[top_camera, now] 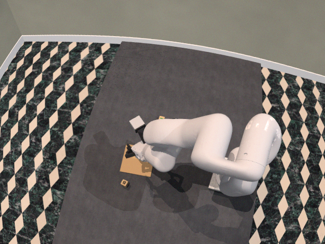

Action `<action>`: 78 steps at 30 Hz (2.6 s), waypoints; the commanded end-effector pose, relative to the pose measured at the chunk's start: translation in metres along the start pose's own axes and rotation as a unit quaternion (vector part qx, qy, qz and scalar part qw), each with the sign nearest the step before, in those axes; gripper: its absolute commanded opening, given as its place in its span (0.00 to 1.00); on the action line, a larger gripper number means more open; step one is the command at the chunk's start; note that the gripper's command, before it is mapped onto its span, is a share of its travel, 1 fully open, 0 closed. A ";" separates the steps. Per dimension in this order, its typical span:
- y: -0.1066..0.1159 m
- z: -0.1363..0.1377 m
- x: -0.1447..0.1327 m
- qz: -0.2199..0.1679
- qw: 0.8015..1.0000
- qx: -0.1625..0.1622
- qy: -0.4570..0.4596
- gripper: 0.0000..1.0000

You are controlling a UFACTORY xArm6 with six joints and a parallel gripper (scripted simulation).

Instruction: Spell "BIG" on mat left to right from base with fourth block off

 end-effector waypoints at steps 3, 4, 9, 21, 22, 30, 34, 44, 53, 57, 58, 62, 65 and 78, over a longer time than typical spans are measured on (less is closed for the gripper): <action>0.000 0.000 0.001 0.002 1.000 0.001 -0.001 1.00; 0.000 0.000 0.001 0.002 1.000 0.001 -0.001 1.00; 0.000 0.000 0.001 0.002 1.000 0.001 -0.001 1.00; 0.000 0.000 0.001 0.002 1.000 0.001 -0.001 1.00; 0.000 0.000 0.001 0.002 1.000 0.001 -0.001 1.00; 0.000 0.000 0.001 0.002 1.000 0.001 -0.001 1.00; 0.000 0.000 0.001 0.002 1.000 0.001 -0.001 1.00; -0.002 0.004 0.003 0.004 1.000 0.002 -0.001 1.00; -0.012 0.034 0.009 0.015 1.000 0.006 -0.002 1.00; -0.015 0.043 0.010 0.017 1.000 0.007 -0.002 1.00; -0.015 0.043 0.010 0.017 1.000 0.007 -0.002 1.00; -0.018 0.054 0.011 0.017 1.000 0.008 -0.002 1.00; -0.021 0.065 0.012 0.017 1.000 0.008 -0.002 1.00; -0.027 0.098 0.012 0.012 1.000 0.006 -0.001 1.00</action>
Point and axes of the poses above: the point where the finger pads meet when closed, its own y axis back along the fingers, its own z axis across the jaws, x = y × z, the point moved 2 cm from there along y, back along the fingers, and after that the axes turned 6 degrees about y, right-handed, at the moved point
